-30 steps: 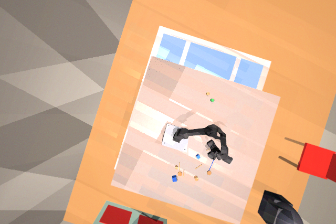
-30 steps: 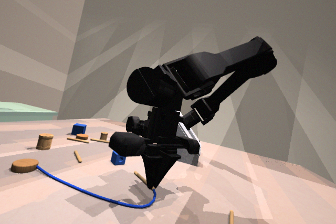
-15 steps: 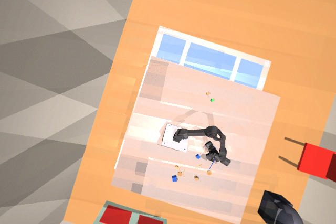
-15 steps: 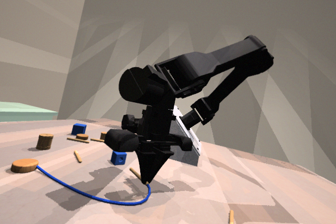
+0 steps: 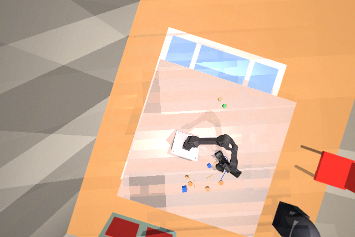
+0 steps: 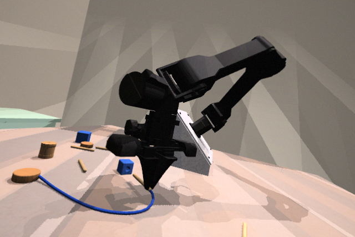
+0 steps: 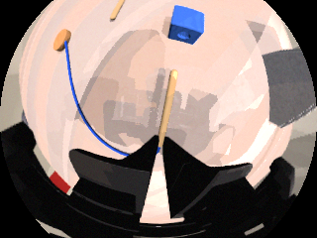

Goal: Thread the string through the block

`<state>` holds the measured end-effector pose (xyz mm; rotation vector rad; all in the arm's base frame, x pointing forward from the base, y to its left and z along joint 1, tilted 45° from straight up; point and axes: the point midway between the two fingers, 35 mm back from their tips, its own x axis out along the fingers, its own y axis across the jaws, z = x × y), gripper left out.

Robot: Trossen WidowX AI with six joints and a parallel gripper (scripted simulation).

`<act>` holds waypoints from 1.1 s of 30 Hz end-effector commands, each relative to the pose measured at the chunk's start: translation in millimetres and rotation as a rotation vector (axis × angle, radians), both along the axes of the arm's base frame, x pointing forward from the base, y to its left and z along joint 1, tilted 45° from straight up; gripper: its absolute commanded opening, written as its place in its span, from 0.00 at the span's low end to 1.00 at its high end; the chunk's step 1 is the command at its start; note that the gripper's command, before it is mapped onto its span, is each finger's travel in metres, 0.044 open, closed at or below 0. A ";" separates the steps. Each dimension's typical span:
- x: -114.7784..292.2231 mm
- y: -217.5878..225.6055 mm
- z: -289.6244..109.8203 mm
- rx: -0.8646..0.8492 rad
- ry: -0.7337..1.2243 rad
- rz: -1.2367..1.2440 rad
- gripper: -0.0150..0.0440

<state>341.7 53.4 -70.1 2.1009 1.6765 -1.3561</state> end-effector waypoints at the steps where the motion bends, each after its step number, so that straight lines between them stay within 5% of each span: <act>1: -5.1 -3.8 -4.9 -0.003 0.001 0.003 0.25; 33: -28.1 -23.3 -24.3 0.001 0.001 0.003 0.25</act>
